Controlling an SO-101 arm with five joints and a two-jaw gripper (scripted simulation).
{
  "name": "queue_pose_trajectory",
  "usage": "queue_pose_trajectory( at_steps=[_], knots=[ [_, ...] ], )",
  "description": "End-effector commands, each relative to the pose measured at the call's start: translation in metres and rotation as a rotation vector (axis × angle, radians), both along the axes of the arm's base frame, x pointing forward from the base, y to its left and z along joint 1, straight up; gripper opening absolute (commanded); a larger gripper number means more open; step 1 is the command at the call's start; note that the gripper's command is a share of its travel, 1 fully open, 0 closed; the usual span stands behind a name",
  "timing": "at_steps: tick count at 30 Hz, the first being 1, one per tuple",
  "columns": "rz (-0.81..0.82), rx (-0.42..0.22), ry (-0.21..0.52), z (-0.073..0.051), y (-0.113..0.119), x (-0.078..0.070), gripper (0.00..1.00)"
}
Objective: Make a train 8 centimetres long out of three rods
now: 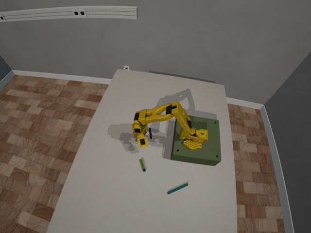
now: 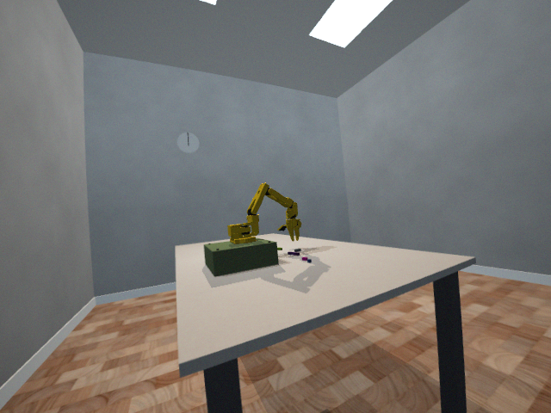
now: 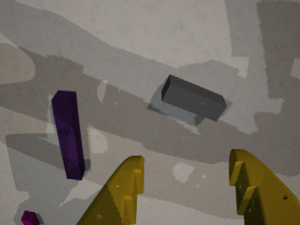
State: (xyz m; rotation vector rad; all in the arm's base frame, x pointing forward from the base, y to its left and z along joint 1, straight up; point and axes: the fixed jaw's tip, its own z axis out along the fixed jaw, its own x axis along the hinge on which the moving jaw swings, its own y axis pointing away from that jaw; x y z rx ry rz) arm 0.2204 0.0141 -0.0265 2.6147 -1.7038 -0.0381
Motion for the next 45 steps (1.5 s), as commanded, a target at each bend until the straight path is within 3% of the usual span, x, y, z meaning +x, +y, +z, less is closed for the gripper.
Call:
queue_pose_trajectory(
  at_steps=[1, 7, 9, 15, 20, 30, 45],
  knots=[
    [-0.020, 0.004, -0.025, 0.003, -0.040, 0.003, 0.18],
    [-0.056, 0.005, -0.025, 0.002, -0.095, -0.010, 0.18],
    [-0.056, 0.005, -0.025, 0.002, -0.095, -0.010, 0.18],
    [-0.086, 0.006, -0.026, 0.002, -0.136, -0.031, 0.18],
    [-0.103, 0.006, -0.026, 0.002, -0.157, -0.046, 0.19],
    [-0.114, 0.006, -0.027, 0.001, -0.170, -0.058, 0.19],
    [-0.115, 0.006, -0.027, 0.001, -0.171, -0.058, 0.19]
  ],
)
